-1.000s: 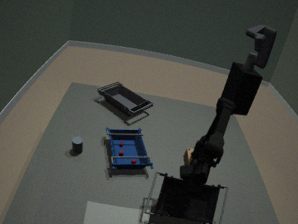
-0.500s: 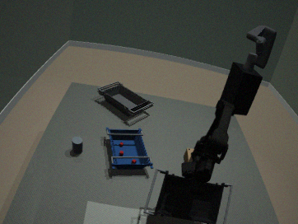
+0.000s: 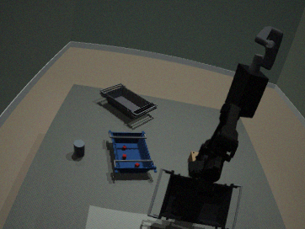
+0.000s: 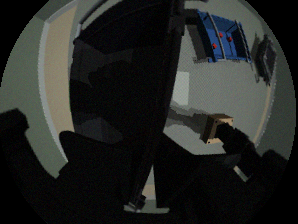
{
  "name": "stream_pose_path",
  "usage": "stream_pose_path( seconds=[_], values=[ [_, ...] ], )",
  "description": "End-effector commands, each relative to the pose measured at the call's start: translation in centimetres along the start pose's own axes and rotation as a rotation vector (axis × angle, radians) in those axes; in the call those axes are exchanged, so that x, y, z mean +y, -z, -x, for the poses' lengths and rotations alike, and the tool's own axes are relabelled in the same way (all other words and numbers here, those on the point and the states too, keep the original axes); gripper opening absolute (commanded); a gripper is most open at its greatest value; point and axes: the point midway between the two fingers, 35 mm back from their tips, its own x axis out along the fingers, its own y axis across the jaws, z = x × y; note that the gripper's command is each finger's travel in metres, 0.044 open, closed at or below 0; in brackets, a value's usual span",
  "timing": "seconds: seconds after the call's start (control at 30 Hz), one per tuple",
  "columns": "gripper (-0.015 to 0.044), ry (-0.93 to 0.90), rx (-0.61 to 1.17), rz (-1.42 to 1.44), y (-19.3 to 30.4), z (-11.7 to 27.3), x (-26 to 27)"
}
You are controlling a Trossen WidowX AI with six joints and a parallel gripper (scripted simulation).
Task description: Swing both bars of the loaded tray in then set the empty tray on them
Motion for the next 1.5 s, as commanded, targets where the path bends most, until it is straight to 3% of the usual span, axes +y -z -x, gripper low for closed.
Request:
stream_pose_path(
  seconds=[0.0, 0.73, 1.47],
  values=[
    [0.0, -0.023, -0.005, 0.005, 0.0, 0.7, 0.3],
    [0.0, -0.023, -0.005, 0.003, -0.1, 0.7, 0.3],
    [0.0, -0.017, -0.018, -0.228, -8.0, 0.6, -1.9]
  ],
)
